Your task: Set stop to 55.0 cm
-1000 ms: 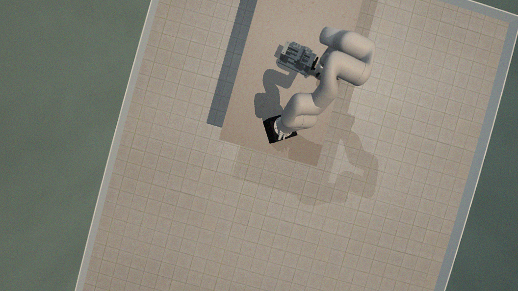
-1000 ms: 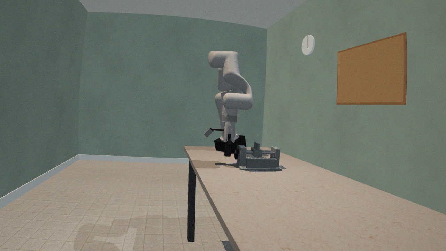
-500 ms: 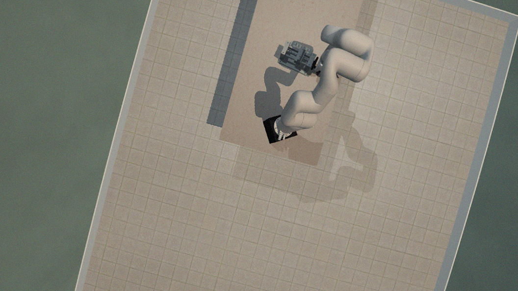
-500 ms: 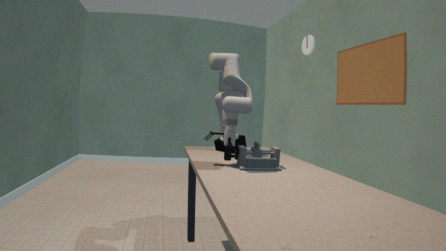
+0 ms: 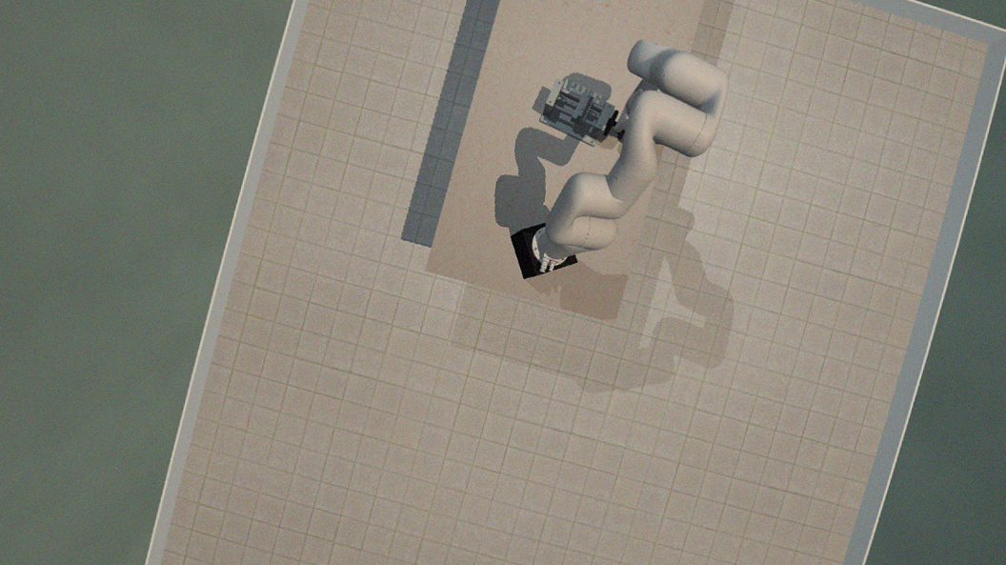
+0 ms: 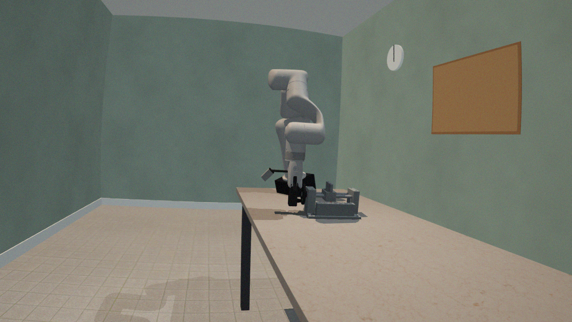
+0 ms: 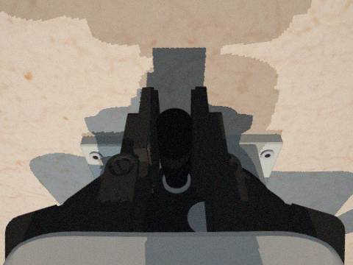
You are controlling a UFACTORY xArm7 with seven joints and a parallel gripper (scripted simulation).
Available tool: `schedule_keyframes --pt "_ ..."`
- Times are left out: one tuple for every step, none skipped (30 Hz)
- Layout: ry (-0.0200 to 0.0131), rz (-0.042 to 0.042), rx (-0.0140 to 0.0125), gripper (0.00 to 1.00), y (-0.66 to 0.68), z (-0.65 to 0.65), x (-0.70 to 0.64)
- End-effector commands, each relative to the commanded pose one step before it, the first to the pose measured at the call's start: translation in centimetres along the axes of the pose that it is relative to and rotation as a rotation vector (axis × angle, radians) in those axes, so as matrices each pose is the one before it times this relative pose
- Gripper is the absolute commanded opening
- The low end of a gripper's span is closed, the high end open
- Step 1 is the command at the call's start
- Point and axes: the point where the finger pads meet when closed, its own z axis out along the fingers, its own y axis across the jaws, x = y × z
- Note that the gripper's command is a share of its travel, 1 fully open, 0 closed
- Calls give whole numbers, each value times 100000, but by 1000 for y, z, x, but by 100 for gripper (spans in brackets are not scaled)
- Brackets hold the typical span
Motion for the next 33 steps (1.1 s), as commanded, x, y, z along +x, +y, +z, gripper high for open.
schedule_keyframes --pt "-120 23 176 6 -503 -504 -19" --pt "-1 0 0 6 -162 -166 0" --pt "4 2 -1 6 -140 -194 1" --pt "-3 -1 1 6 -136 -200 -1" --pt "-1 -1 0 6 -112 -231 0" --pt "0 0 0 6 -107 -237 0" --pt "0 0 0 6 -71 -273 0" --pt "0 0 0 6 -57 -285 0" --pt "0 0 0 6 -24 -316 0" --pt "0 0 0 6 15 -298 0" --pt "0 0 0 6 32 -287 0" --pt "0 0 0 6 68 -245 0" --pt "0 0 0 6 74 -237 0" --pt "1 0 0 6 98 -207 0" --pt "-1 0 0 6 100 -204 0" --pt "0 0 0 6 0 0 0" --pt "0 0 0 6 0 0 0" --pt "1 0 0 6 123 -174 0" --pt "-1 0 0 6 124 -173 0" --pt "1 0 0 6 141 -151 0" --pt "0 0 0 6 147 -143 0" --pt "0 0 0 6 147 -126 0" --pt "1 0 0 6 148 -102 0" --pt "-1 0 0 6 148 -101 0" --pt "1 0 0 6 148 -78 0" --pt "1 0 0 6 148 -68 0" --pt "-2 0 0 6 149 -67 0" --pt "1 0 0 6 148 -46 0" --pt "1 0 0 6 149 -39 0" --pt "-1 0 0 6 149 -38 0" --pt "0 0 0 6 149 -23 0" --pt "1 0 0 6 149 -12 0" --pt "0 0 0 6 0 0 0"
